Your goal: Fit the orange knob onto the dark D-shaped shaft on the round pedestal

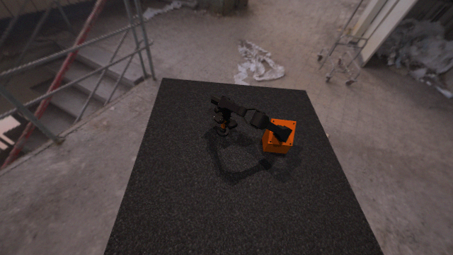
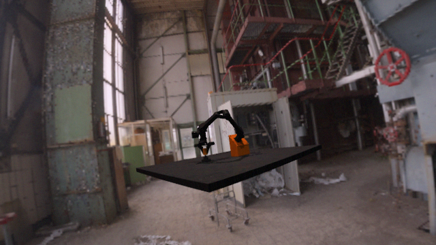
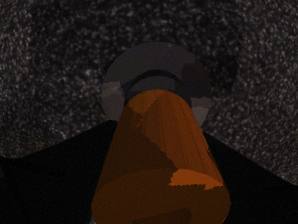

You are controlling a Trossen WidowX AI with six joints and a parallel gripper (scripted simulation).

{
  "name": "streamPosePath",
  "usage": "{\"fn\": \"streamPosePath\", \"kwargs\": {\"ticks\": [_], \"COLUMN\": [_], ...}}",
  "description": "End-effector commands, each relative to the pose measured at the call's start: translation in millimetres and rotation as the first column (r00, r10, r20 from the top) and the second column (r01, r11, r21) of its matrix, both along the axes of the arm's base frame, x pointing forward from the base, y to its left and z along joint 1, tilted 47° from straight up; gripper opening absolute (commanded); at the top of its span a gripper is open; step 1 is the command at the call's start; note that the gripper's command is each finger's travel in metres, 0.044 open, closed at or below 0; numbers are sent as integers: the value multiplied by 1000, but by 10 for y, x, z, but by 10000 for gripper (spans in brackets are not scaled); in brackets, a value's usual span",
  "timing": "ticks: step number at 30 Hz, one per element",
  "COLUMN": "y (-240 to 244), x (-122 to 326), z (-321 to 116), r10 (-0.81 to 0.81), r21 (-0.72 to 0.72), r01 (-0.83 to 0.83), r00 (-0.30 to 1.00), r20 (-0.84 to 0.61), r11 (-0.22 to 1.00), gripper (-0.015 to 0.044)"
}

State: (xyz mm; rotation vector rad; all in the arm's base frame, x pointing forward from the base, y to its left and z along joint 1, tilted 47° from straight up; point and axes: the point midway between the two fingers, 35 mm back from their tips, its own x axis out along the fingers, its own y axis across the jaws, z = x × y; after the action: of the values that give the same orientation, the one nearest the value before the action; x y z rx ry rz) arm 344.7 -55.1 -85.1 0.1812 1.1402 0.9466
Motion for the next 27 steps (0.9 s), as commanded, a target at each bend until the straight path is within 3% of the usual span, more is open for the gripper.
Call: {"fn": "streamPosePath", "kwargs": {"ticks": [1, 27], "y": [-15, -6], "x": [-13, 3], "z": [-5, -16], "r10": [73, 80], "r21": [-14, -16], "r01": [-72, -79], "r00": [994, 993], "r20": [77, 84], "r11": [997, 997], "gripper": [0, 0]}}
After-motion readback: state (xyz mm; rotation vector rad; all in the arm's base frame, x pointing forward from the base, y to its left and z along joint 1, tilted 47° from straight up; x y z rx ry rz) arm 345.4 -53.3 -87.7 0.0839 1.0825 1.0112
